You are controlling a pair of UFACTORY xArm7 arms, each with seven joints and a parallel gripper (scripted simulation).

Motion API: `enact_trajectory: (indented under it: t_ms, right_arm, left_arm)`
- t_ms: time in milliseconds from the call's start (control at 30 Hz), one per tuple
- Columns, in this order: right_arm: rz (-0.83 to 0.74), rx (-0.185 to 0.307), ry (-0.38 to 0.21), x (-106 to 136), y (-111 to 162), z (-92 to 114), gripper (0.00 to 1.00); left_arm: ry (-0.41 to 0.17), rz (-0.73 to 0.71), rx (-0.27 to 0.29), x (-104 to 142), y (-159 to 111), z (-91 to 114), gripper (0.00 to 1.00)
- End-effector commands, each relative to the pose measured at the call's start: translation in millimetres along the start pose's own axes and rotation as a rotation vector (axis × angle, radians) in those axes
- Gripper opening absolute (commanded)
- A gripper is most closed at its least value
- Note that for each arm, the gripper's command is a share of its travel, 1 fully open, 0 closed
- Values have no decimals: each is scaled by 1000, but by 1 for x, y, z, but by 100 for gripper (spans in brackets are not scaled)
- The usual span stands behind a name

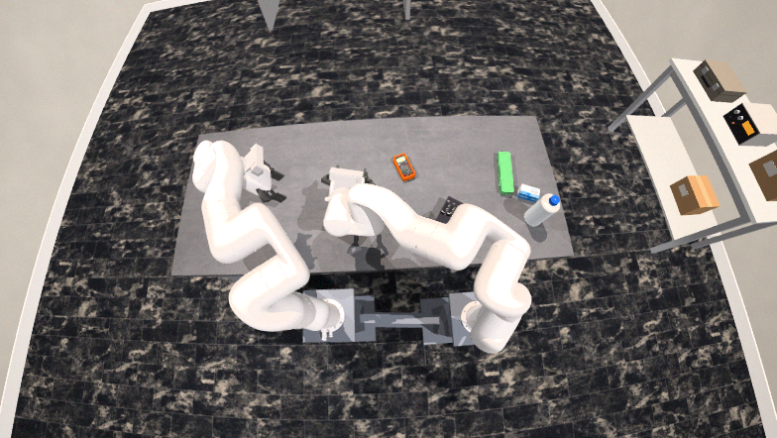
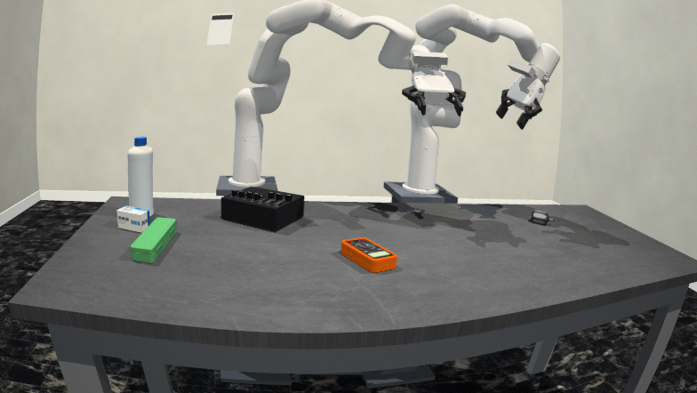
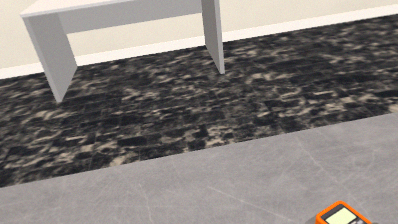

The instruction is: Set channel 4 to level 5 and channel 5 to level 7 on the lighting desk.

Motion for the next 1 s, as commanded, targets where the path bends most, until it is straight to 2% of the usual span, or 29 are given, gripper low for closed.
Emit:
enact_trajectory:
  t_ms: [0,233,467,533,567,600,967]
  right_arm:
    - [52,21,-48,1,10,5,100]
    - [169,44,-151,13,31,14,100]
    - [277,44,-252,25,49,24,100]
    - [277,44,-252,25,49,24,100]
    - [305,41,-279,29,54,26,100]
    - [333,36,-306,32,58,29,100]
    - [494,-21,-463,55,81,48,100]
  left_arm:
    - [-70,-57,15,-19,-8,-12,100]
    - [-148,-133,34,-43,-13,-30,100]
    - [-229,-221,55,-70,-16,-52,100]
    - [-229,-221,55,-70,-16,-52,100]
    - [-260,-258,63,-81,-17,-61,100]
    - [-268,-267,65,-83,-17,-63,100]
    - [-268,-267,65,-83,-17,-63,100]
Point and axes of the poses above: on each arm, the point where the finger pads meet when closed, its own z axis back along the fingers, its own y axis across the jaws, x = y × z, the point moved 4 cm from there along z, back along the fingers, and after that the axes turned 12 degrees about z, right-handed, at the moved point
